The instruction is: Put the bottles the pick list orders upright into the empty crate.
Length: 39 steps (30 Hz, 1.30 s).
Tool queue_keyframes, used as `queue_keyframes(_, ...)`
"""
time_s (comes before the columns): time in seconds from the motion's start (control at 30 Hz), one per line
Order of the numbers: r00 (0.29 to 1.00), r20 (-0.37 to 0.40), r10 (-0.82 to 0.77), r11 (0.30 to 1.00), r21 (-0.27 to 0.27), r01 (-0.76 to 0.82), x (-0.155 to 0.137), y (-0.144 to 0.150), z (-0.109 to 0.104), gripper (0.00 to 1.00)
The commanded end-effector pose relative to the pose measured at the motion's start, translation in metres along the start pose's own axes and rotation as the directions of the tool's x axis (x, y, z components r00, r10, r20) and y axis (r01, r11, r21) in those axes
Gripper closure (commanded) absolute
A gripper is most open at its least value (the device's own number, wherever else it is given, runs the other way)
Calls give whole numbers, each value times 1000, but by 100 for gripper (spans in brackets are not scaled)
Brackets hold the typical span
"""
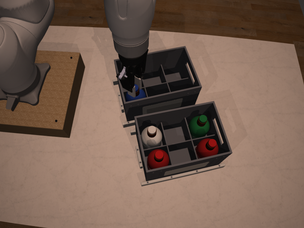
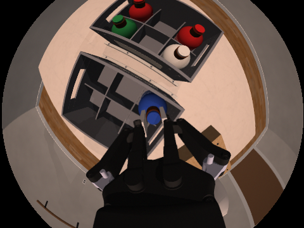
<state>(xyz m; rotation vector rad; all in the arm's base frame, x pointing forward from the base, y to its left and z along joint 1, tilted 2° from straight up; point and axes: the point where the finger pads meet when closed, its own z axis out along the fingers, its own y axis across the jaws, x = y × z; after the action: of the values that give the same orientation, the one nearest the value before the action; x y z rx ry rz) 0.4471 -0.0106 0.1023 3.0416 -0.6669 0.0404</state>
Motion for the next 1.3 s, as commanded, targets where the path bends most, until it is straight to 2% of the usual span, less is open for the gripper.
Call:
queue_keyframes(0.0, 1000, 0, 0, 1000, 0, 0, 0, 0, 1, 100)
queue_keyframes(1.27, 1000, 0, 0, 1000, 0, 0, 0, 0, 18, 100)
